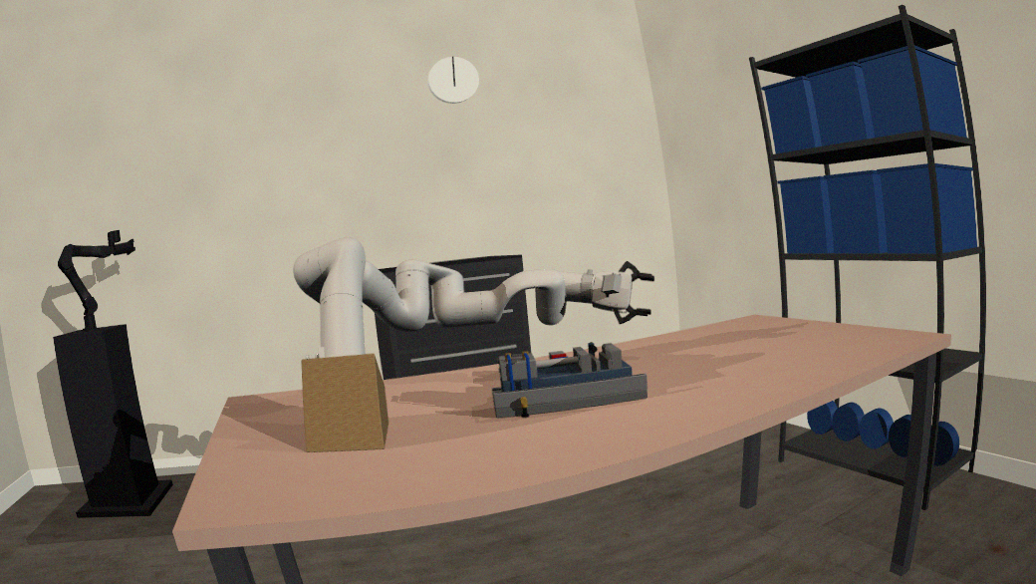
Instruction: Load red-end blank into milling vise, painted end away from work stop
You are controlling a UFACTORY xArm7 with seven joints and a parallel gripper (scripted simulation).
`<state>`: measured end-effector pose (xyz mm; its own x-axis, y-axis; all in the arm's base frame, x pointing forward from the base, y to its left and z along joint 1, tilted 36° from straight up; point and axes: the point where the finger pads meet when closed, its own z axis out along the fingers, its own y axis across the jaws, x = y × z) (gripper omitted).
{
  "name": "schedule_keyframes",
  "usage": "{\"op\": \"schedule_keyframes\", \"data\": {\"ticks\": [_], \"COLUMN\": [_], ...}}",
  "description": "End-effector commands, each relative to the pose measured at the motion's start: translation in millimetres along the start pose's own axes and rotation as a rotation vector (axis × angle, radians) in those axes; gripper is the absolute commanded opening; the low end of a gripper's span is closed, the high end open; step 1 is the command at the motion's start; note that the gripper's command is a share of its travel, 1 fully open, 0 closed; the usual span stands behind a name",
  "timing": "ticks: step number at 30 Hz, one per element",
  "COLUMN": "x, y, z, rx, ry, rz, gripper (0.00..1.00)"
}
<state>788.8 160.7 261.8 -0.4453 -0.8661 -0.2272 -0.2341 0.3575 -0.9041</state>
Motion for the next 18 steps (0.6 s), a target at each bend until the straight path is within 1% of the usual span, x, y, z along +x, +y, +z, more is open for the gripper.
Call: {"op": "schedule_keyframes", "data": {"ticks": [1,17,18], "x": [1.0,1.0,1.0], "y": [-3.4,-3.4,-3.4], "z": [-0.2,-0.2,-0.2], "rx": [0.004,0.004,0.004], "ry": [0.001,0.001,0.001], "rz": [0.003,0.003,0.003], "gripper": [1.00,1.00,0.40]}}
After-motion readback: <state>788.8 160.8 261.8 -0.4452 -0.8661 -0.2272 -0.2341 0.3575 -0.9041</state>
